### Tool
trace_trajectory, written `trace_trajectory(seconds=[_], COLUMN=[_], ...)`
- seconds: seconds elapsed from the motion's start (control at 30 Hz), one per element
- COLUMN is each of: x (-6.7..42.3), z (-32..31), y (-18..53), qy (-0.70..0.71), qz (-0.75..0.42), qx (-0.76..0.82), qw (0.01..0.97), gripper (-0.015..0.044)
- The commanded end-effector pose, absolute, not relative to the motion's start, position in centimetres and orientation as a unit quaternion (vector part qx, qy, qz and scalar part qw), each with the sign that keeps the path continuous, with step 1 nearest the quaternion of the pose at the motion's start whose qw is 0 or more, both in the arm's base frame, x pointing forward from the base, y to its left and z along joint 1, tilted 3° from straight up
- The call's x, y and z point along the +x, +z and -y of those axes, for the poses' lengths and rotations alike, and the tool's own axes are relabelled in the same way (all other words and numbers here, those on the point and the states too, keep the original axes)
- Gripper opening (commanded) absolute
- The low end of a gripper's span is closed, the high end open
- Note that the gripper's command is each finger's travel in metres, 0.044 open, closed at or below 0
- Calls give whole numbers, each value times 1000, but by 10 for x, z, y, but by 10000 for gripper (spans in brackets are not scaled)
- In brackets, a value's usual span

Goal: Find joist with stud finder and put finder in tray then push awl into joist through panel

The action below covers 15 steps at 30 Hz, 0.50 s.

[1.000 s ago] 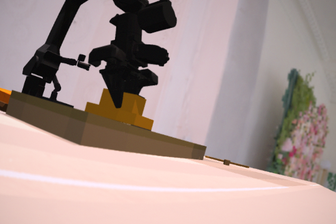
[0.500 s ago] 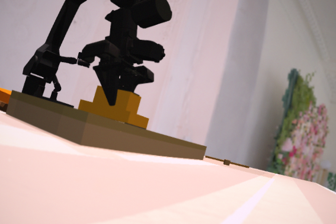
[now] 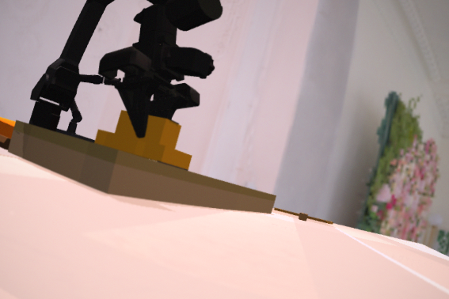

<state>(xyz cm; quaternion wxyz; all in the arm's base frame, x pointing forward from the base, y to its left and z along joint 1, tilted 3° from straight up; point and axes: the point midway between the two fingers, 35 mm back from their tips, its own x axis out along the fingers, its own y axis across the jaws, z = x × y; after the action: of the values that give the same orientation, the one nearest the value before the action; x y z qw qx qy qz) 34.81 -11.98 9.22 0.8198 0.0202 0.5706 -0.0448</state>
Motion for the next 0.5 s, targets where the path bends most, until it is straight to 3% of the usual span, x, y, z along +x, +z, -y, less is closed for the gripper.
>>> trace_trajectory(seconds=[0.0, 0.47], x=[348, 346], z=[127, 147], y=[92, 92], qy=[-45, -45], qz=[-572, -572], qx=[19, 18], qw=[819, 819], gripper=[0, 0])
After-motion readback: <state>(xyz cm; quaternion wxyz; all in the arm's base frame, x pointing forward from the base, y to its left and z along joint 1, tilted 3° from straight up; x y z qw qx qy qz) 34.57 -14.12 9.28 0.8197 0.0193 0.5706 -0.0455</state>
